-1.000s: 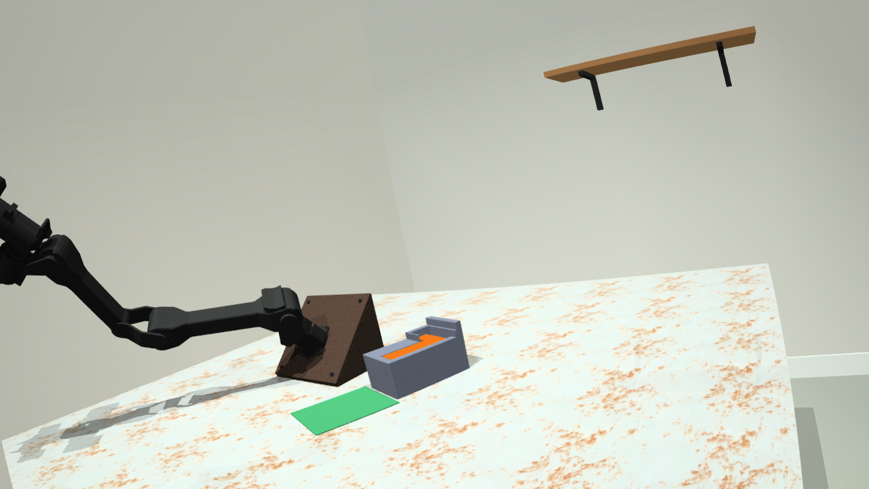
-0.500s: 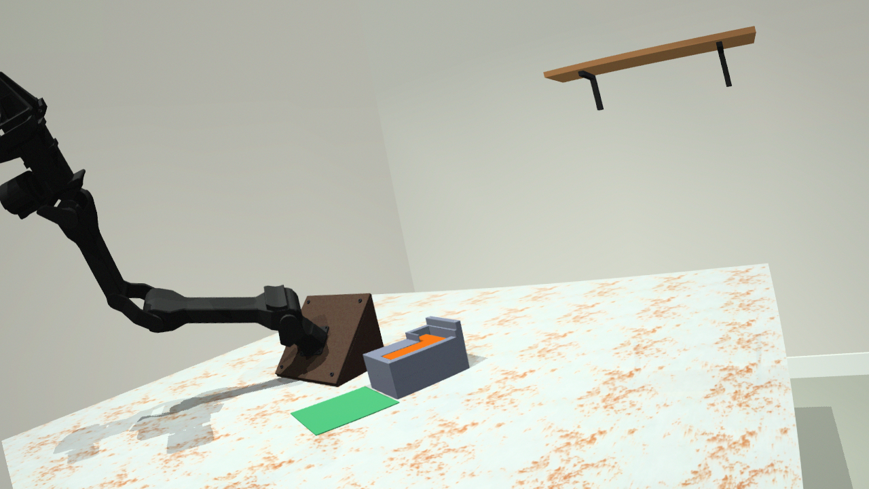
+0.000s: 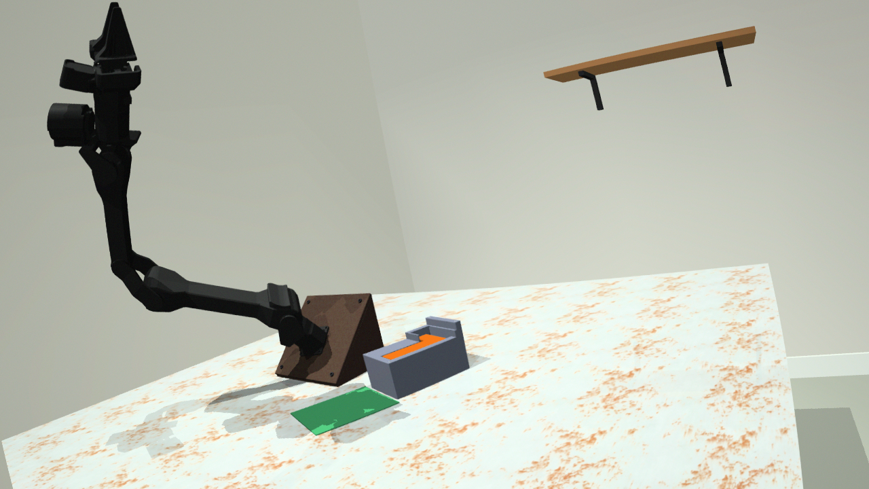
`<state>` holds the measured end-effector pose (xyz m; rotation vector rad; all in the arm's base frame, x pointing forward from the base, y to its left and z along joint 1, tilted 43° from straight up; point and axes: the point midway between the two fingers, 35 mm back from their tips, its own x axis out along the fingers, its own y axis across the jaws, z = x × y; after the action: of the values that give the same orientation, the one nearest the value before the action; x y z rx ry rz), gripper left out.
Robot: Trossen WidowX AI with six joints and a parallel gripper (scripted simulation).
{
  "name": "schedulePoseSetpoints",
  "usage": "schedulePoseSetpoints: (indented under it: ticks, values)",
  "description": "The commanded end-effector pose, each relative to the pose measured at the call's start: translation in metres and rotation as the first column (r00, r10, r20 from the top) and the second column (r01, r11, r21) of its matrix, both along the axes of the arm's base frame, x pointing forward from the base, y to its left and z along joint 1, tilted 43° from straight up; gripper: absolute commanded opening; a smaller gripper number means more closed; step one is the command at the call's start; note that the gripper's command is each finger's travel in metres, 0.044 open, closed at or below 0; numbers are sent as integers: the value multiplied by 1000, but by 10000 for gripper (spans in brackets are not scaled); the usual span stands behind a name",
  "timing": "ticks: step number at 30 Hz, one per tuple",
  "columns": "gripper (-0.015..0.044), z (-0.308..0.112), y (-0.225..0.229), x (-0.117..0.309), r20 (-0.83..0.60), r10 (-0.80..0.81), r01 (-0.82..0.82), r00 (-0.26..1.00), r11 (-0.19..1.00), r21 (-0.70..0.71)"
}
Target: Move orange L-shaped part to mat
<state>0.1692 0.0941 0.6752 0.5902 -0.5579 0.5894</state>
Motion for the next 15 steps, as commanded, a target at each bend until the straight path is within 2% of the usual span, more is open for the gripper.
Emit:
schedulePoseSetpoints:
  ticks: [1,4,8,15]
  values:
    - [180,-37,27,49,-147,-14,5,989,998,-61]
    - [180,-69,47,81,-286,7,-29,958,997,-71]
    - [180,-122,68,126,-456,-48,-18,889,990,-140]
    - [180,-223,91,182,-714,-144,-17,685,977,-214]
